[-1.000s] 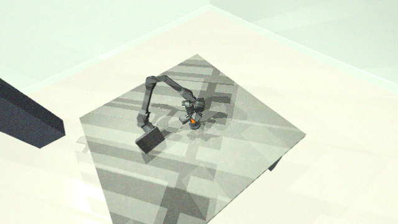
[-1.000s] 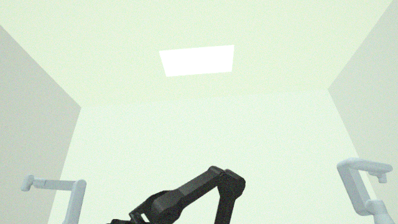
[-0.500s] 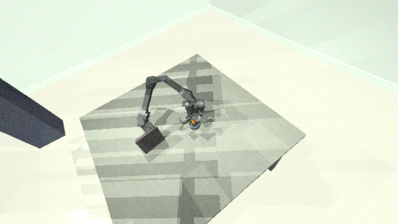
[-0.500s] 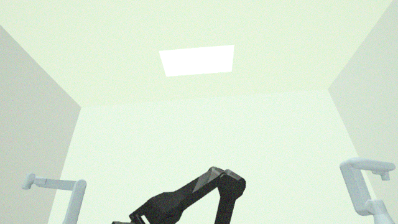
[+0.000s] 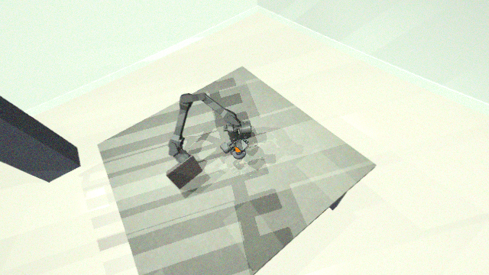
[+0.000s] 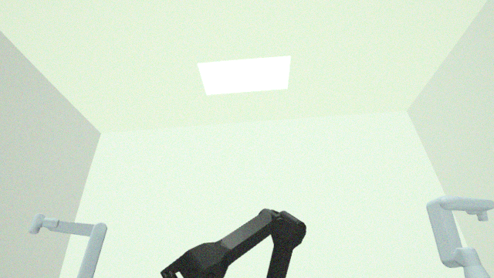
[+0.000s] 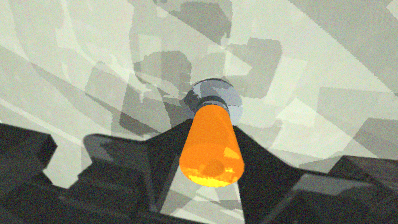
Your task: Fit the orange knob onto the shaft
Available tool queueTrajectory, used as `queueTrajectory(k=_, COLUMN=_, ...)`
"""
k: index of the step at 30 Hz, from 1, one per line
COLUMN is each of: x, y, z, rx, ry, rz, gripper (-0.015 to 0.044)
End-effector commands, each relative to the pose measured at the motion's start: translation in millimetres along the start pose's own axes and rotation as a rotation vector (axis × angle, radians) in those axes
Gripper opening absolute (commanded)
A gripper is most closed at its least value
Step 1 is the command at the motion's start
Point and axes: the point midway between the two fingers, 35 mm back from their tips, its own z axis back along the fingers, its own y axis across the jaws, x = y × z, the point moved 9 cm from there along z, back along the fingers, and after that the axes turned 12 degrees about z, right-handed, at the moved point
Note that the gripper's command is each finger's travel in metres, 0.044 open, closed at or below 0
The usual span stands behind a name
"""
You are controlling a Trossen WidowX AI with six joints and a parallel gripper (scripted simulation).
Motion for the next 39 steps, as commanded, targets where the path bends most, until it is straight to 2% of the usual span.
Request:
queueTrajectory(k=1, x=-0.1, y=-0.9, z=-3.5, rx=0.003, ry=0.004, rz=-0.007, gripper=0.0000)
queueTrajectory(k=17, x=-0.1, y=-0.3, z=-7.7, rx=0.001, ry=0.000, rz=0.001, gripper=0.0000)
queueTrajectory(k=34, x=-0.1, y=-0.3, z=-7.7, rx=0.001, ry=0.000, rz=0.001, gripper=0.0440)
queueTrajectory(k=39, x=-0.1, y=-0.3, z=-7.7, rx=0.001, ry=0.000, rz=0.001, gripper=0.0440)
